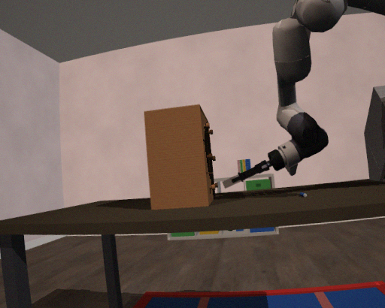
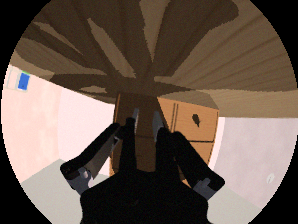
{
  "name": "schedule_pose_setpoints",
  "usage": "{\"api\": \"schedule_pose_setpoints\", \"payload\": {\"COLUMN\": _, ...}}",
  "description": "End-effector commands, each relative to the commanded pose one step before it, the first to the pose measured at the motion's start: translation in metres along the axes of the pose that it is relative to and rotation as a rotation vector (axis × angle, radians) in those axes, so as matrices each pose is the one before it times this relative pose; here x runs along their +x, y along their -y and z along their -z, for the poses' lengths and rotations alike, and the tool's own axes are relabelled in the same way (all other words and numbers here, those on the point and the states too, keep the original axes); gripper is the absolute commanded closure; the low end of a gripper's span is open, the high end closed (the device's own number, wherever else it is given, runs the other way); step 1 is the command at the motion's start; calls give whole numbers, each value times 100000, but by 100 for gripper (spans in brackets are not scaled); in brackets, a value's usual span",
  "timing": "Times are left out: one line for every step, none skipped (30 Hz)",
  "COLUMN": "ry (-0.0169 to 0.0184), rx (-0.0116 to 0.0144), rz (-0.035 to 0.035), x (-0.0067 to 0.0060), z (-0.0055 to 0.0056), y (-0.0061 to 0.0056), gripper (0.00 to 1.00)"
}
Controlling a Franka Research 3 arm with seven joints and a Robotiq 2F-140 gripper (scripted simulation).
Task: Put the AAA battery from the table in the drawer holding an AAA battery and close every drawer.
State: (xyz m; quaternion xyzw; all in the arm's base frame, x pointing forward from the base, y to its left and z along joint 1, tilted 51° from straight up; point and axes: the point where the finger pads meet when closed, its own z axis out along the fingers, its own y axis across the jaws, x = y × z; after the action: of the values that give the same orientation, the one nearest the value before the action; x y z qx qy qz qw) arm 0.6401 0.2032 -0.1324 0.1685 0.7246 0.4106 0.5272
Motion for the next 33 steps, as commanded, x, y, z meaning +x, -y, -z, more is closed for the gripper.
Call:
{"api": "schedule_pose_setpoints", "payload": {"ry": 13, "rx": 319, "rz": 398, "x": -48, "z": -198, "y": 146, "gripper": 80}}
{"api": "schedule_pose_setpoints", "payload": {"ry": 0, "rx": 0, "rz": 0, "x": -34, "z": -93, "y": 0, "gripper": 80}}
{"api": "schedule_pose_setpoints", "payload": {"ry": 0, "rx": 0, "rz": 0, "x": -40, "z": -108, "y": 0, "gripper": 80}}
{"api": "schedule_pose_setpoints", "payload": {"ry": 0, "rx": 0, "rz": 0, "x": -44, "z": -121, "y": 0, "gripper": 80}}
{"api": "schedule_pose_setpoints", "payload": {"ry": 0, "rx": 0, "rz": 0, "x": -48, "z": -134, "y": 0, "gripper": 80}}
{"api": "schedule_pose_setpoints", "payload": {"ry": 0, "rx": 0, "rz": 0, "x": -53, "z": -145, "y": 0, "gripper": 80}}
{"api": "schedule_pose_setpoints", "payload": {"ry": 0, "rx": 0, "rz": 0, "x": -56, "z": -154, "y": 0, "gripper": 80}}
{"api": "schedule_pose_setpoints", "payload": {"ry": 0, "rx": 0, "rz": 0, "x": -58, "z": -161, "y": 0, "gripper": 80}}
{"api": "schedule_pose_setpoints", "payload": {"ry": 0, "rx": 0, "rz": 0, "x": -61, "z": -167, "y": 0, "gripper": 80}}
{"api": "schedule_pose_setpoints", "payload": {"ry": 0, "rx": 0, "rz": 0, "x": -62, "z": -170, "y": 0, "gripper": 80}}
{"api": "schedule_pose_setpoints", "payload": {"ry": 0, "rx": 0, "rz": 0, "x": -62, "z": -171, "y": 0, "gripper": 80}}
{"api": "schedule_pose_setpoints", "payload": {"ry": 0, "rx": 0, "rz": 0, "x": -63, "z": -171, "y": 0, "gripper": 80}}
{"api": "schedule_pose_setpoints", "payload": {"ry": 0, "rx": 0, "rz": 0, "x": -60, "z": -167, "y": 0, "gripper": 80}}
{"api": "schedule_pose_setpoints", "payload": {"ry": 0, "rx": 0, "rz": 0, "x": 0, "z": 0, "y": 0, "gripper": 80}}
{"api": "schedule_pose_setpoints", "payload": {"ry": 0, "rx": 0, "rz": 0, "x": 0, "z": 0, "y": 0, "gripper": 80}}
{"api": "schedule_pose_setpoints", "payload": {"ry": 0, "rx": 0, "rz": 0, "x": -59, "z": -162, "y": 0, "gripper": 80}}
{"api": "schedule_pose_setpoints", "payload": {"ry": 1, "rx": 0, "rz": 0, "x": -57, "z": -156, "y": 0, "gripper": 80}}
{"api": "schedule_pose_setpoints", "payload": {"ry": 0, "rx": 0, "rz": 0, "x": -53, "z": -146, "y": 0, "gripper": 80}}
{"api": "schedule_pose_setpoints", "payload": {"ry": 0, "rx": 0, "rz": 0, "x": -50, "z": -137, "y": 0, "gripper": 80}}
{"api": "schedule_pose_setpoints", "payload": {"ry": 0, "rx": 0, "rz": 0, "x": -46, "z": -126, "y": 0, "gripper": 80}}
{"api": "schedule_pose_setpoints", "payload": {"ry": 0, "rx": 0, "rz": 0, "x": -41, "z": -113, "y": 0, "gripper": 80}}
{"api": "schedule_pose_setpoints", "payload": {"ry": 0, "rx": 0, "rz": 0, "x": -36, "z": -99, "y": 0, "gripper": 80}}
{"api": "schedule_pose_setpoints", "payload": {"ry": 0, "rx": 0, "rz": 0, "x": -31, "z": -85, "y": 0, "gripper": 80}}
{"api": "schedule_pose_setpoints", "payload": {"ry": 0, "rx": 0, "rz": 0, "x": -26, "z": -71, "y": 0, "gripper": 80}}
{"api": "schedule_pose_setpoints", "payload": {"ry": 0, "rx": 0, "rz": 0, "x": -21, "z": -57, "y": 0, "gripper": 80}}
{"api": "schedule_pose_setpoints", "payload": {"ry": 0, "rx": 0, "rz": 0, "x": -16, "z": -44, "y": 0, "gripper": 80}}
{"api": "schedule_pose_setpoints", "payload": {"ry": 0, "rx": 0, "rz": 0, "x": -12, "z": -31, "y": 0, "gripper": 80}}
{"api": "schedule_pose_setpoints", "payload": {"ry": 0, "rx": 0, "rz": 0, "x": -7, "z": -20, "y": 0, "gripper": 80}}
{"api": "schedule_pose_setpoints", "payload": {"ry": 0, "rx": 0, "rz": 0, "x": -4, "z": -11, "y": 0, "gripper": 80}}
{"api": "schedule_pose_setpoints", "payload": {"ry": 0, "rx": 0, "rz": 0, "x": -2, "z": -4, "y": 0, "gripper": 80}}
{"api": "schedule_pose_setpoints", "payload": {"ry": 0, "rx": 0, "rz": 0, "x": 0, "z": 0, "y": 0, "gripper": 80}}
{"api": "schedule_pose_setpoints", "payload": {"ry": 0, "rx": 0, "rz": 0, "x": 0, "z": 0, "y": 0, "gripper": 80}}
{"api": "schedule_pose_setpoints", "payload": {"ry": 0, "rx": 0, "rz": 0, "x": 0, "z": -1, "y": 0, "gripper": 80}}
